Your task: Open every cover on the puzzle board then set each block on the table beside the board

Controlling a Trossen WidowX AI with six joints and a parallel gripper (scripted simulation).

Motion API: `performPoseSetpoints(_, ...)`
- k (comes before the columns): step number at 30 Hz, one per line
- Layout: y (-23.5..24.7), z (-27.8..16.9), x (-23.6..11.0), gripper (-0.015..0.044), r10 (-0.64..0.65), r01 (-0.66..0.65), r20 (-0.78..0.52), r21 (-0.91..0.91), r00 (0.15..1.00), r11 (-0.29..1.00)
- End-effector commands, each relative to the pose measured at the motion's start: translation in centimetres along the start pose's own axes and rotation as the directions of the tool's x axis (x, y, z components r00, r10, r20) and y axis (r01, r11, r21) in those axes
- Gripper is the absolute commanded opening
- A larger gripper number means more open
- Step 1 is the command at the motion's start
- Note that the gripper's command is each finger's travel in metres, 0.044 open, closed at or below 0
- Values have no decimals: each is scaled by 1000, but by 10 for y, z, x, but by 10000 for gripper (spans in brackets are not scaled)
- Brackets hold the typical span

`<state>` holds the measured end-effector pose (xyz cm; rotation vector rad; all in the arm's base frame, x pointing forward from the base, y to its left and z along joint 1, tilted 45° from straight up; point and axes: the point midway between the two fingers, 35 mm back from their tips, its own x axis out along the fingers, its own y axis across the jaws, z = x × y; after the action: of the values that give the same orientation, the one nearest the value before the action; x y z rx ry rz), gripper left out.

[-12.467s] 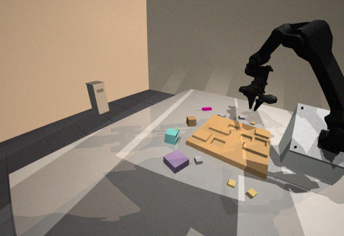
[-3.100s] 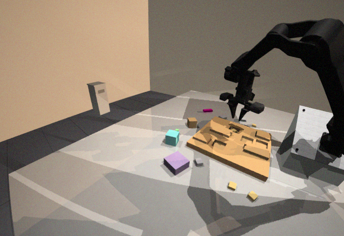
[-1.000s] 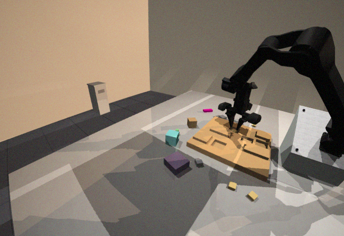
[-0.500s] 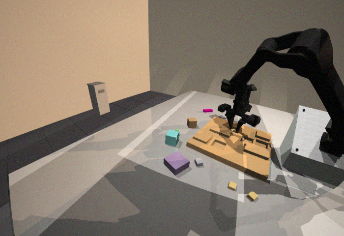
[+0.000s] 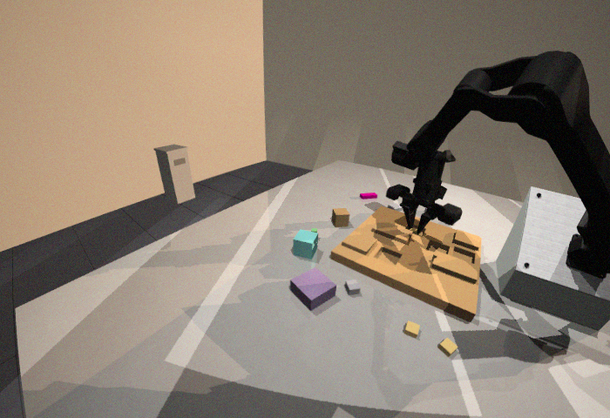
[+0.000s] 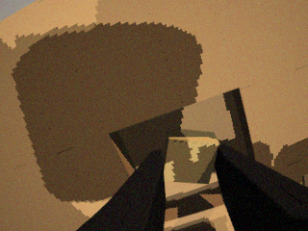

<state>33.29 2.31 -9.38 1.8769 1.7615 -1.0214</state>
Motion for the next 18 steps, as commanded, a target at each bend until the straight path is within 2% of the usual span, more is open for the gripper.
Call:
performPoseSetpoints(1,0,0,0,80,0,0,0,-1,1000,1000)
performPoseSetpoints(18,1,0,-20,80,0,0,0,2,1000,1000)
